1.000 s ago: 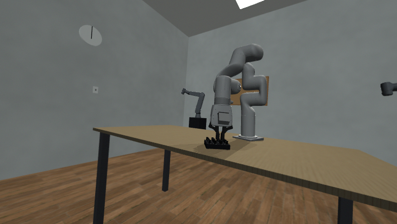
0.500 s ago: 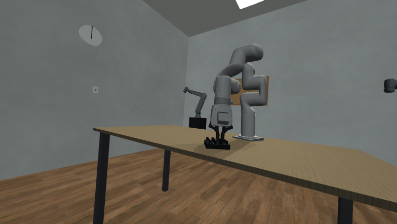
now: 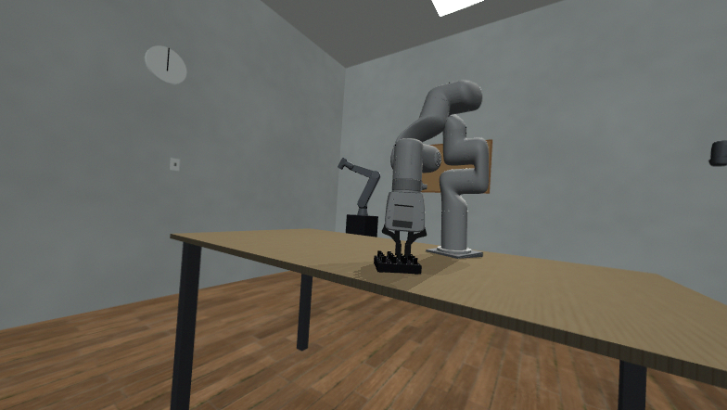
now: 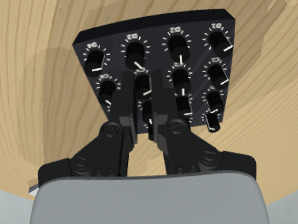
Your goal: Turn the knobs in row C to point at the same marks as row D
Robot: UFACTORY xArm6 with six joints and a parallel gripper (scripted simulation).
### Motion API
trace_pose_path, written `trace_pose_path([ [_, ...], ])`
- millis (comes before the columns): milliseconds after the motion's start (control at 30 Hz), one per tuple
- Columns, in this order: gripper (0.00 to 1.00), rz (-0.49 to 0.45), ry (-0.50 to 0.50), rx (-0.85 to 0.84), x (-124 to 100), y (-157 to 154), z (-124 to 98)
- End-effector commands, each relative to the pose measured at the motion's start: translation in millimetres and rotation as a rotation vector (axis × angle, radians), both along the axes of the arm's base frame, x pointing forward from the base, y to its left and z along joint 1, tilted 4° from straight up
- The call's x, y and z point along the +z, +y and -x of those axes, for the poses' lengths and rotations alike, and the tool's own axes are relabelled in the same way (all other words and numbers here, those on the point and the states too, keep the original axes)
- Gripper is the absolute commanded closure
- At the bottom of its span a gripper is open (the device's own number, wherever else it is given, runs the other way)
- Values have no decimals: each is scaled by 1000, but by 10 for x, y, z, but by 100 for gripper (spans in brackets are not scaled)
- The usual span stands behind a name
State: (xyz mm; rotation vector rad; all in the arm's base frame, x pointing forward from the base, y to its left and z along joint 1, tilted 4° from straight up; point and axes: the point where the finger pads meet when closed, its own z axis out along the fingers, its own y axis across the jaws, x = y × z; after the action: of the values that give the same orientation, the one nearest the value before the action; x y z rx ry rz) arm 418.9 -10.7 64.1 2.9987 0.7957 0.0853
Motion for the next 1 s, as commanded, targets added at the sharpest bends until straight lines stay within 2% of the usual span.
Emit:
trace_pose_path([
  [0, 92, -1, -6, -73, 14, 1, -14],
  [967, 92, -41, -20, -677, 14, 1, -14],
])
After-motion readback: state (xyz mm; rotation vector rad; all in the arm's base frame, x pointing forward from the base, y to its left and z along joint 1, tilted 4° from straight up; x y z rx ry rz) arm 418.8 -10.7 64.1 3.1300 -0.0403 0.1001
